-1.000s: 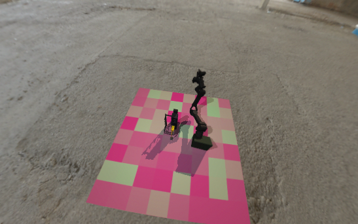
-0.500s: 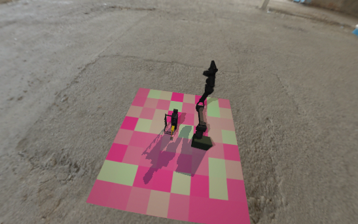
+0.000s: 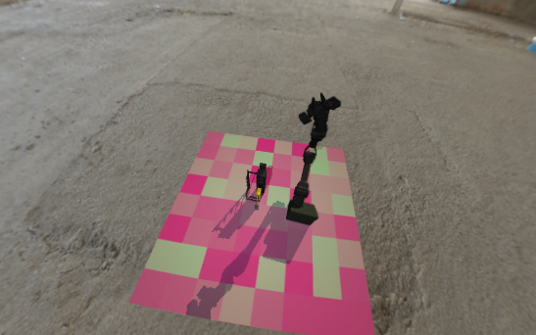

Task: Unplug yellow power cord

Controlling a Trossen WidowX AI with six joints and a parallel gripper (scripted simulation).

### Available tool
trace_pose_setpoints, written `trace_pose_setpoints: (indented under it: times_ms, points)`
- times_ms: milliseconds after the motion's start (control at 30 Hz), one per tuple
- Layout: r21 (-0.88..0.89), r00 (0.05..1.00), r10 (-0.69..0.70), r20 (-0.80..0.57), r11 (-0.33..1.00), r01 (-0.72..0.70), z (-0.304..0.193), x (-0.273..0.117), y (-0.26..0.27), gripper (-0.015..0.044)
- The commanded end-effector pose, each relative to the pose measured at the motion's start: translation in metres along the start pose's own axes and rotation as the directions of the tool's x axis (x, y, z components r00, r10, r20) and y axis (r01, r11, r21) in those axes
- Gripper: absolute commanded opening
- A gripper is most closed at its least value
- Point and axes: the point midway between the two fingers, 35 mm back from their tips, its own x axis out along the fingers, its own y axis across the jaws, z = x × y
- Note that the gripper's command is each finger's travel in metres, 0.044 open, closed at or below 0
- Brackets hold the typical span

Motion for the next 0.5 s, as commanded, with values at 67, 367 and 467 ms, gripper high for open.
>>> trace_pose_setpoints:
  times_ms: [67,367,467]
  points:
    - [-0.258,0.966,-0.248,-0.068,0.94,0.223,-0.044,0.025,-0.078,0.016]
    - [-0.595,0.822,-0.549,-0.15,0.714,0.368,-0.09,0.029,-0.185,0.016]
    - [-0.712,0.728,-0.665,-0.167,0.592,0.378,-0.103,0.021,-0.231,0.016]
